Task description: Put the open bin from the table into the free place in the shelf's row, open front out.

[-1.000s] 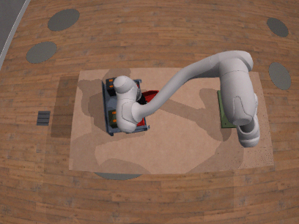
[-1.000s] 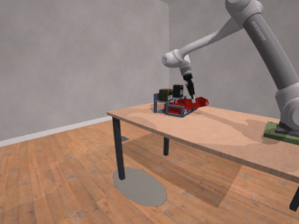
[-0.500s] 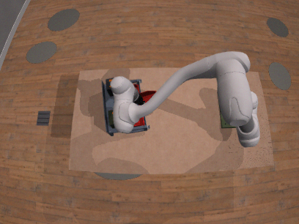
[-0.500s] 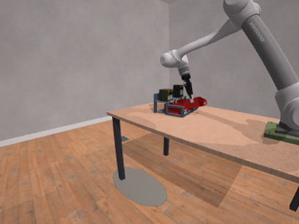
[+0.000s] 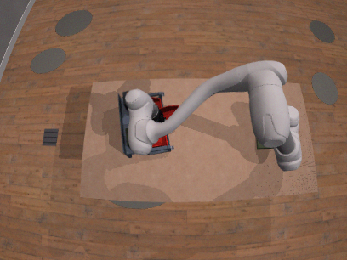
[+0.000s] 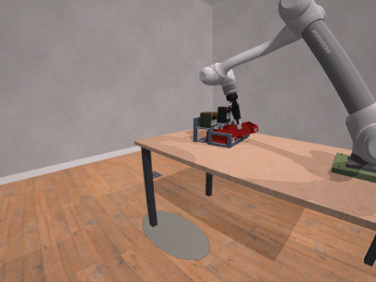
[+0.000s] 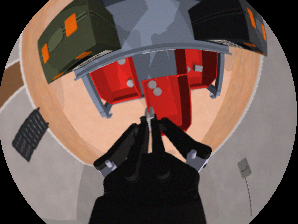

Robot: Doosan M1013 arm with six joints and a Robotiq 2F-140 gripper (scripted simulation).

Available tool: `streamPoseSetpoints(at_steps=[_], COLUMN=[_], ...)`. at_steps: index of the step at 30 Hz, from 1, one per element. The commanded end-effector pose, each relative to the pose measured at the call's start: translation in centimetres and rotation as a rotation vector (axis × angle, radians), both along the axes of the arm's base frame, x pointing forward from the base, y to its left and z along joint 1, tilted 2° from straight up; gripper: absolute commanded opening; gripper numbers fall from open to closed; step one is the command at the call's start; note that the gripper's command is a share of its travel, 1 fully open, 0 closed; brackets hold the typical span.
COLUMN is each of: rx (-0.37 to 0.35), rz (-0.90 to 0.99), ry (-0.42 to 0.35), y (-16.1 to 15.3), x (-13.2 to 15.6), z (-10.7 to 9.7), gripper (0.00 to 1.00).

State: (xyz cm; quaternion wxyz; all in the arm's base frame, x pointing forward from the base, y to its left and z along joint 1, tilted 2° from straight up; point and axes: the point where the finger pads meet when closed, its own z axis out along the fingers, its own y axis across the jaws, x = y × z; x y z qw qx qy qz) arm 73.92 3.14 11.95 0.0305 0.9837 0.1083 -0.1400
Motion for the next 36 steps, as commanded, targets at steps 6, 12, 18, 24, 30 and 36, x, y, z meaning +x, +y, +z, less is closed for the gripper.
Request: streamPoseSetpoints(at_steps=[6, 12, 18, 24, 30, 36], rx=[0.000, 0.000, 0.000, 0.000, 0.000, 0.000], rz=[-0.001, -0.001, -0.001, -0.001, -0.001, -0.001], ry=[0.001, 0.001, 0.001, 0.001, 0.001, 0.001], y=[0.4, 0.4, 0.5, 0.5, 0.5, 0.6], x=[0.7, 1.1, 1.3, 1.5, 1.6, 1.6], z=[0.3, 0.3, 0.3, 0.3, 0.3, 0.3], gripper=[0.00, 0.00, 0.00, 0.00, 0.00, 0.00])
